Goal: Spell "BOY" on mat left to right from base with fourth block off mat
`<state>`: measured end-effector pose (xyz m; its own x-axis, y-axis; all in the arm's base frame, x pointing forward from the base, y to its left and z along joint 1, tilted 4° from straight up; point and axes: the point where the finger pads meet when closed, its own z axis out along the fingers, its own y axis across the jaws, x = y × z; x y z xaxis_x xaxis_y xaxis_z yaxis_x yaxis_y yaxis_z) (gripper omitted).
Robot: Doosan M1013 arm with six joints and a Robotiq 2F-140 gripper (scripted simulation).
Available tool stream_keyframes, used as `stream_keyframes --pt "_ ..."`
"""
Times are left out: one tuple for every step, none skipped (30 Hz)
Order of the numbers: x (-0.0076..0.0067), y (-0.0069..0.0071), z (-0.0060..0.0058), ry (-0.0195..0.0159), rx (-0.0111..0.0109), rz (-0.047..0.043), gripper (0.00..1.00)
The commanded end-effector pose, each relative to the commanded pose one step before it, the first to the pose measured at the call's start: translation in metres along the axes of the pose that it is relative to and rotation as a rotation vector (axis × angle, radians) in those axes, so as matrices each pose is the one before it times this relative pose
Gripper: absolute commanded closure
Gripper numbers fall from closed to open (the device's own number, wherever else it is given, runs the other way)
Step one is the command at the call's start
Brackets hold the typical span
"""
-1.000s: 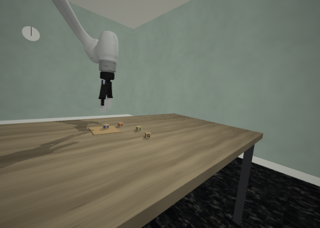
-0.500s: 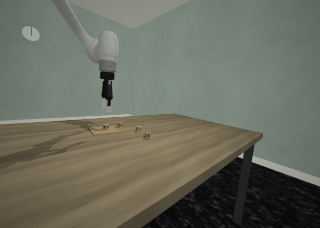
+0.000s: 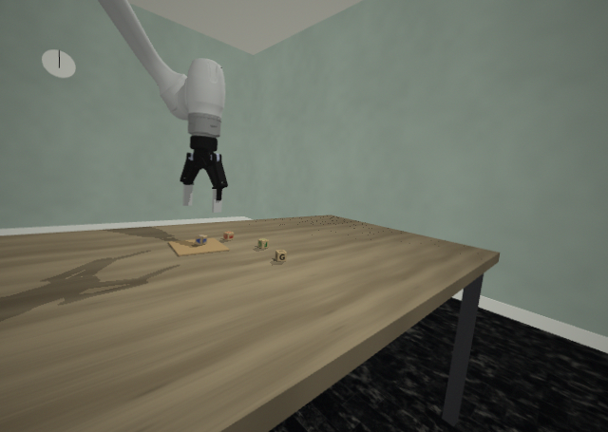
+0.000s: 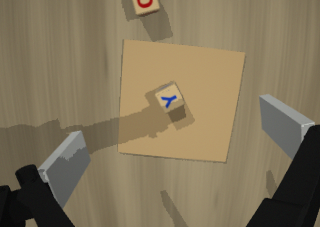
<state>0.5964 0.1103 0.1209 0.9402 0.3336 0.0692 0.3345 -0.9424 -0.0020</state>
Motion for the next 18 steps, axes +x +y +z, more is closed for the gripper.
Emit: stream_keyframes --pt "0.00298 0.00089 -0.00005 0.00302 0.00744 -0.08622 0.00" --pt "0.00000 0.00004 0.00004 0.00000 0.00000 -0.04149 0.00" --pt "0.00000 0.00003 0.00004 0.00000 0.00000 -0.03555 0.00" --pt "0.00000 0.00003 0.00003 0.00000 0.00000 -0.02976 0.00" --pt "0.00000 0.00002 0.00002 0.00000 0.00000 -0.02420 0.00" --pt "0.00000 0.00002 0.00002 0.00000 0.00000 -0.01898 0.00" --pt "0.00000 0.00001 0.00001 0.00000 0.00000 -0.01417 0.00" --pt "0.00000 0.00001 0.00001 0.00000 0.00000 -0.00989 0.00" --pt "0.00000 0.00001 0.00001 0.00000 0.00000 -0.00723 0.00" --pt "0.00000 0.00001 0.00001 0.00000 0.00000 -0.00624 0.00" --pt "0.00000 0.00000 0.00000 0.00000 0.00000 -0.00333 0.00" --pt "0.00000 0.00000 0.00000 0.00000 0.00000 -0.00127 0.00" --pt "0.00000 0.00000 0.00000 0.00000 0.00000 -0.00019 0.00" --pt "0.00000 0.00000 0.00000 0.00000 0.00000 0.00000 0.63" --pt "0.00000 0.00000 0.00000 0.00000 0.00000 0.00000 0.63" --pt "0.00000 0.00000 0.00000 0.00000 0.00000 0.00000 0.63" --pt "0.00000 0.00000 0.00000 0.00000 0.00000 0.00000 0.63" --pt "0.00000 0.00000 0.00000 0.00000 0.00000 0.00000 0.63"
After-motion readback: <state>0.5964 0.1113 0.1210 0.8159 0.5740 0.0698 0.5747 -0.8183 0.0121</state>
